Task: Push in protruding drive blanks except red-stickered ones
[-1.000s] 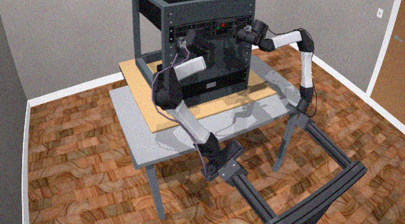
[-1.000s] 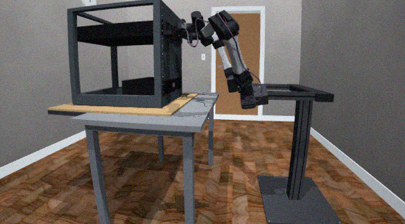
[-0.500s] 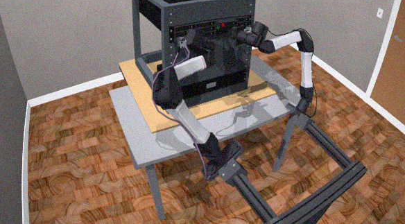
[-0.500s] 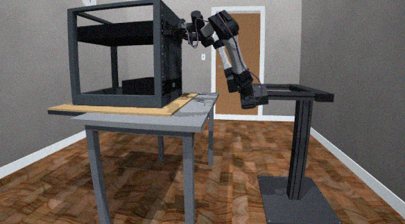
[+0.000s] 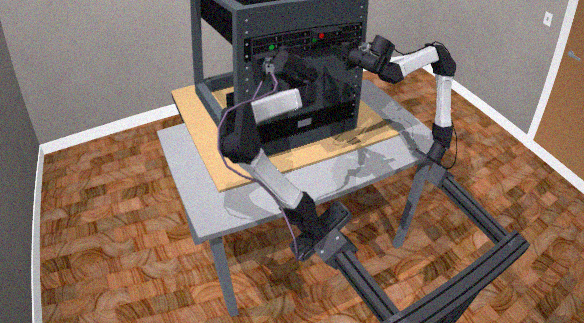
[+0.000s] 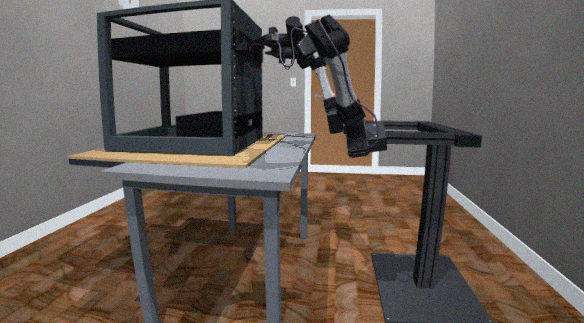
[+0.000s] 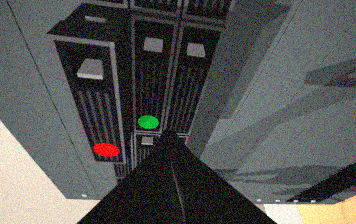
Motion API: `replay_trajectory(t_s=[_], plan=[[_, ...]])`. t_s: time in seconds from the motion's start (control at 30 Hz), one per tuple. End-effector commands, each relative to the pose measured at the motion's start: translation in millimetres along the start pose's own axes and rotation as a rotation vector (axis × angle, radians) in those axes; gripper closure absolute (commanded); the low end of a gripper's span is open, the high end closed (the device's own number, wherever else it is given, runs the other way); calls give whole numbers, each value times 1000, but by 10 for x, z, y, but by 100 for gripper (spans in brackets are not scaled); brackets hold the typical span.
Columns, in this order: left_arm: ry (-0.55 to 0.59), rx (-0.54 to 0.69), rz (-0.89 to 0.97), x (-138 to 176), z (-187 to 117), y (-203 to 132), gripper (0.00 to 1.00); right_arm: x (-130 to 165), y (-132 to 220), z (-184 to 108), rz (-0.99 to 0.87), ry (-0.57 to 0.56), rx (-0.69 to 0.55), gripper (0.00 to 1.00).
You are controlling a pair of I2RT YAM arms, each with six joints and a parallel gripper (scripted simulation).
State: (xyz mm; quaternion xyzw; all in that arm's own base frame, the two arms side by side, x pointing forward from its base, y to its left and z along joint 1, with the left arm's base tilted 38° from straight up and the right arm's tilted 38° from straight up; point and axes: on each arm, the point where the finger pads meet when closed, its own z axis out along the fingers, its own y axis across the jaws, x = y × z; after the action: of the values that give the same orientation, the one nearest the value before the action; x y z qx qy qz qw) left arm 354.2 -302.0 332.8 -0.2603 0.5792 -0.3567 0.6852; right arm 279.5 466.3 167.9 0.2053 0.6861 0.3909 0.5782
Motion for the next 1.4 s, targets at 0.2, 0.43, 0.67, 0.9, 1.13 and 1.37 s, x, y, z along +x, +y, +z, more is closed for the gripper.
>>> replay_trajectory(t_s=[0.2,0.43,0.67,0.9,1.13,1.37], plan=[[-29,5,-22,-147,-290,-23,100,-184,185,-196,41,-23,-32,100],[-25,0,-13,-63,-307,-21,100,-103,137,-345,33,-17,-22,100],[-28,9,25,-84,-317,-21,100,-157,226,-374,-6,-21,-43,100],[22,88,324,-44,-457,-124,100,-221,283,-563,-317,4,-96,100],[72,166,652,-54,-627,-181,100,-358,354,-811,-639,33,-149,100],[116,251,972,-98,-800,-248,100,-494,415,-1052,-949,65,-203,100]])
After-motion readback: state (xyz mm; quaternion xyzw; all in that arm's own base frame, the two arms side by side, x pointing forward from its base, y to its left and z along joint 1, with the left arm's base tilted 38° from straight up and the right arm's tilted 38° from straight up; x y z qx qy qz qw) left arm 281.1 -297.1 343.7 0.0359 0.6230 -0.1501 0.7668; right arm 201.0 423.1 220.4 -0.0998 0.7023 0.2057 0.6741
